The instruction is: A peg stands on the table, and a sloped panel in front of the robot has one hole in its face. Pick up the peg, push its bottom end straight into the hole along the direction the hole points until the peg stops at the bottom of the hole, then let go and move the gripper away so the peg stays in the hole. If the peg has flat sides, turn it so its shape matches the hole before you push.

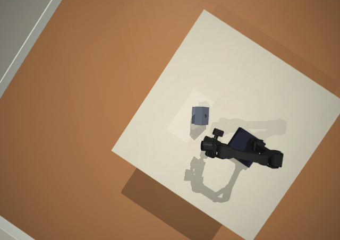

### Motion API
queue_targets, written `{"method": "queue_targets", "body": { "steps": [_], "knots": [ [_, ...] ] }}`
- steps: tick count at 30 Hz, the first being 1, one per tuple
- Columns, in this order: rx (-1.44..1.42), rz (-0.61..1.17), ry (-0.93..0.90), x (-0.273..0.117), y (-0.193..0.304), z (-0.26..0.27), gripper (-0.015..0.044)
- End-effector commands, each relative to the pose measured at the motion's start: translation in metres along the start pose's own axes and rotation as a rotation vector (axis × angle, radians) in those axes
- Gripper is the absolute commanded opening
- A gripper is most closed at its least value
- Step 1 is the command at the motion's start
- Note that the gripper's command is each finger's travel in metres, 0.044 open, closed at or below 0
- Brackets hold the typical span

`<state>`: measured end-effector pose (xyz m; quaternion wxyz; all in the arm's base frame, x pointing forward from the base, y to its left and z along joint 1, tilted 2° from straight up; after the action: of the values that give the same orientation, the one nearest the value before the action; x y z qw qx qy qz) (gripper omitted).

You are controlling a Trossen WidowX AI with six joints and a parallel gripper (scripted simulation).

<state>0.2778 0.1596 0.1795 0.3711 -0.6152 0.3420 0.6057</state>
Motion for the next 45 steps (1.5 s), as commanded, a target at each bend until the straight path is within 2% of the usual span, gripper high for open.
{"method": "queue_targets", "body": {
  "steps": [1, 45],
  "knots": [
    [0.046, 0.008, -0.024, 0.004, -0.001, -0.001, 0.0440],
    [0.046, 0.009, -0.024, 0.066, 0.000, 0.000, 0.0440]
  ]
}}
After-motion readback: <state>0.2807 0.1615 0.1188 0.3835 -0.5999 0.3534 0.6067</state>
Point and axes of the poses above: the point midway between the two fingers, 35 mm back from their tips, its own x axis out along the fingers, its own z axis across the jaws, y = z × x, the point moved 7 cm from there along -x, back along the fingers, and after that the axes turned 13 degrees about -x, right-handed, at the moved point
